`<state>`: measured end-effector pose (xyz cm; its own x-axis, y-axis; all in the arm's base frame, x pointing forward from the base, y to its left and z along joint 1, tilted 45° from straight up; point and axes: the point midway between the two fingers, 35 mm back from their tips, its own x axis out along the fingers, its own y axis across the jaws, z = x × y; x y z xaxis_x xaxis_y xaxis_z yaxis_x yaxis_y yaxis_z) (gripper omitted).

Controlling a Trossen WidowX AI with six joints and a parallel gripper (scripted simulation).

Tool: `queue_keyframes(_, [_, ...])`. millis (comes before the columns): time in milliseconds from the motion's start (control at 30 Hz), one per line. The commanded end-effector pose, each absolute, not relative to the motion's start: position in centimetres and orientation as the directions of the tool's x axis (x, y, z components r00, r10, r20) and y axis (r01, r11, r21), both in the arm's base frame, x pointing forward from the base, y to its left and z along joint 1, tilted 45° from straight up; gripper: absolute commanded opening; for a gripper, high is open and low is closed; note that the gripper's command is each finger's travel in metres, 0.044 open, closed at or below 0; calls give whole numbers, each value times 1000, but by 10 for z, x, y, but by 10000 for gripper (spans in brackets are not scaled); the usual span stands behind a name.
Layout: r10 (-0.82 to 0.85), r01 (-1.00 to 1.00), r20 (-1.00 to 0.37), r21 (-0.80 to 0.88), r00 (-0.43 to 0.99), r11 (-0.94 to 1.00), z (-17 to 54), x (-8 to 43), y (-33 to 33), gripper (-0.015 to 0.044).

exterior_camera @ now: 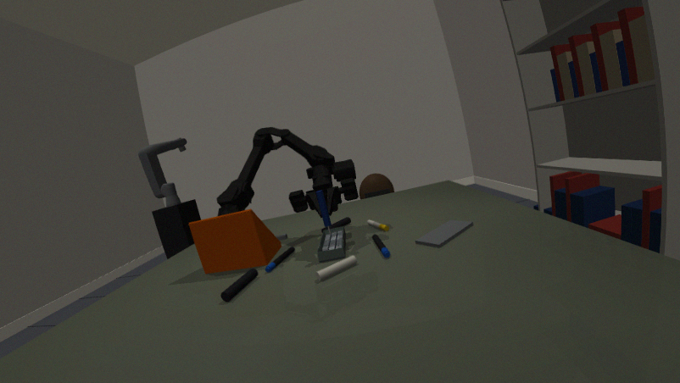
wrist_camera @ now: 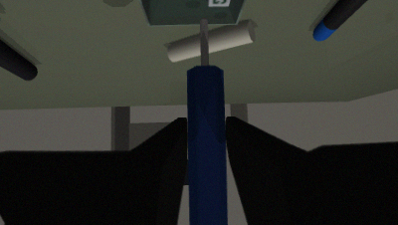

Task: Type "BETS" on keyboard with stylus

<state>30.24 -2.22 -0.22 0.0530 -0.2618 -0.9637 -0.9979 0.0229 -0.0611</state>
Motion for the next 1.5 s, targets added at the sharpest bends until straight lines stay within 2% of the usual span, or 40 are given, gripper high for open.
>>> queue_keyframes(0, [-264,-999,-964,-46,39,20,-15,299,-14,0])
queue_keyframes(233, [-264,-999,-964,-46,39,20,-15,299,-13,0])
queue_keyframes(333, [-264,-999,-964,-46,39,20,-18,299,-12,79])
queue_keyframes(367, [-264,-999,-964,-46,39,20,-18,299,-12,81])
queue_keyframes(1467, [-264,-999,-964,-45,39,20,-25,299,-5,81])
